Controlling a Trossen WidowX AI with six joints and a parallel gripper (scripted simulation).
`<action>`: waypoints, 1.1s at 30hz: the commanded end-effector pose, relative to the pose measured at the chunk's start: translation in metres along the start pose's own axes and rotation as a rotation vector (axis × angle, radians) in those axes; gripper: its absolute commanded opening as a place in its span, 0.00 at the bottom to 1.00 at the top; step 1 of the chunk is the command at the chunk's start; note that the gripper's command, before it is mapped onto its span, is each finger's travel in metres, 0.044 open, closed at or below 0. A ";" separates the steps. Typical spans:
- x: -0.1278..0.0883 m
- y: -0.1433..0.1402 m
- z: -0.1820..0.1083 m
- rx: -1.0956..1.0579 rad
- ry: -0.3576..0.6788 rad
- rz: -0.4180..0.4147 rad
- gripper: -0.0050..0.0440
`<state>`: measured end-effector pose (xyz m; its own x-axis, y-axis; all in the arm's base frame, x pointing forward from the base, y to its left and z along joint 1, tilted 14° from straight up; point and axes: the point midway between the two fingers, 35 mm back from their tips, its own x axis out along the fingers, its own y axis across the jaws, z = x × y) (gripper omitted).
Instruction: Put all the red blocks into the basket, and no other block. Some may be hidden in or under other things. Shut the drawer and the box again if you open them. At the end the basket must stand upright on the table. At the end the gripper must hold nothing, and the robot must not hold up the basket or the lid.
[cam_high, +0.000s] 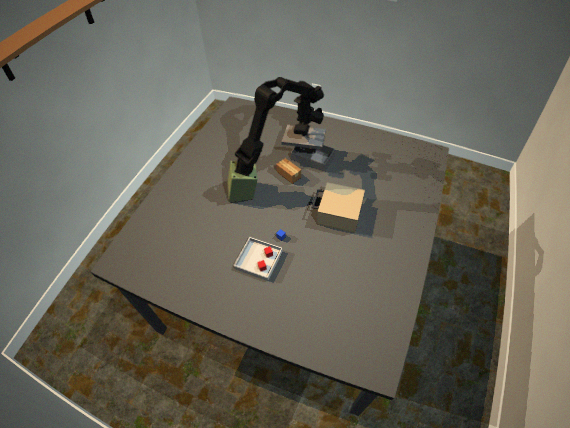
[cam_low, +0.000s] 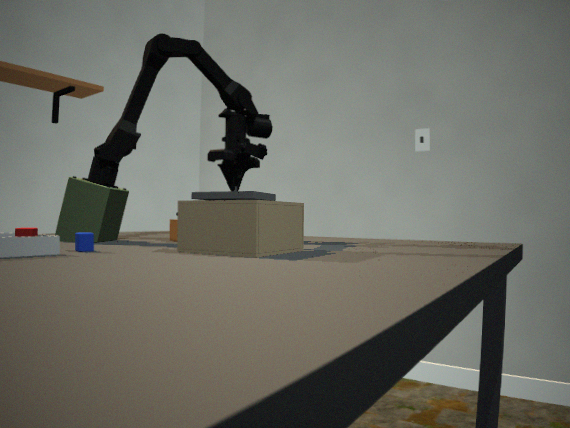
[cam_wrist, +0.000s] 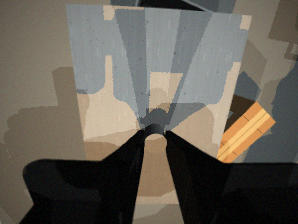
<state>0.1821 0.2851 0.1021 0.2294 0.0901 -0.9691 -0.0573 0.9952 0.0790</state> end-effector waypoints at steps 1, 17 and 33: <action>-0.003 -0.002 0.022 0.147 0.004 0.011 0.10; 0.011 -0.011 0.049 0.293 0.005 0.010 0.10; 0.035 -0.010 0.049 0.293 0.005 0.010 0.10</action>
<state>0.2378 0.2789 0.0784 0.2255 0.0949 -0.9696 0.2269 0.9628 0.1470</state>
